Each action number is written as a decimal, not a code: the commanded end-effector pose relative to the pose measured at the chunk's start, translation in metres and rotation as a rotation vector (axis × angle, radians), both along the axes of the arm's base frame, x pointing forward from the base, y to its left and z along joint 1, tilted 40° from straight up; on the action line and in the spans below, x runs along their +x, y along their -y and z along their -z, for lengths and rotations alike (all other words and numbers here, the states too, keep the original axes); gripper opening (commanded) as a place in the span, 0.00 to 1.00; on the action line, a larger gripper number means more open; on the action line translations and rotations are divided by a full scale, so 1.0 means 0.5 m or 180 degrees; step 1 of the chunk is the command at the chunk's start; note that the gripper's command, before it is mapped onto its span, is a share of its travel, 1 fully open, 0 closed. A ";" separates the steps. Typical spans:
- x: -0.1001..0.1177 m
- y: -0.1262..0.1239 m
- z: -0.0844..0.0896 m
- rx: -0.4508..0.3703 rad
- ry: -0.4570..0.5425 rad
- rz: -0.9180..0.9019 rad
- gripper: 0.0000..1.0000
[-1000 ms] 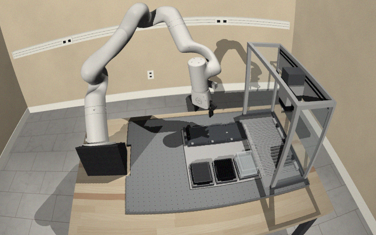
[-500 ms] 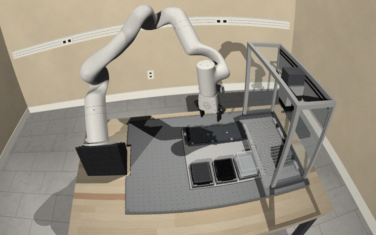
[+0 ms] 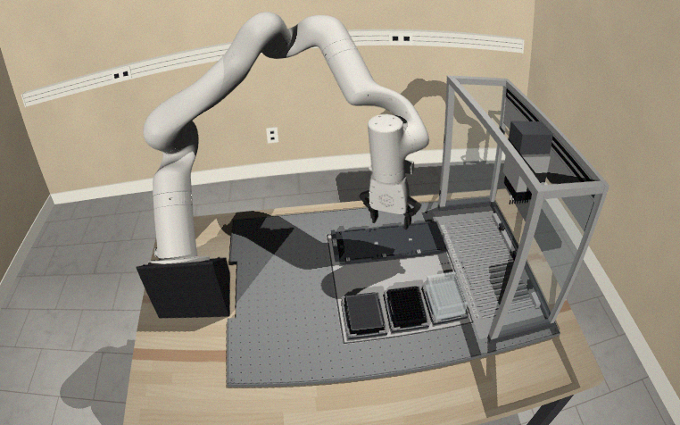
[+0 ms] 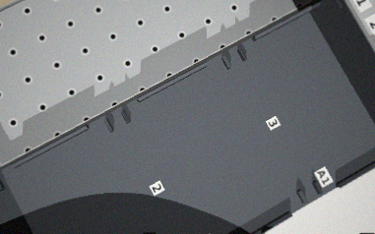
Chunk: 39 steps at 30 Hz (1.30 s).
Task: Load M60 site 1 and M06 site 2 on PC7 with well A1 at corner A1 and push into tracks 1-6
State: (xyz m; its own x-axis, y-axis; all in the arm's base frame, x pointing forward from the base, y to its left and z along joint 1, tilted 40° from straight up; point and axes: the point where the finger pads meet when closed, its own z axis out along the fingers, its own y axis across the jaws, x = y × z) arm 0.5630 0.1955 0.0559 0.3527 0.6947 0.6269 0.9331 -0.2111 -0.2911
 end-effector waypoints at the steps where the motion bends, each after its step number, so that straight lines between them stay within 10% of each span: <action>1: 0.020 0.033 0.023 -0.0010 0.0177 -0.0240 1.00; 39: 0.080 0.249 0.182 -0.0044 0.0707 -0.1044 1.00</action>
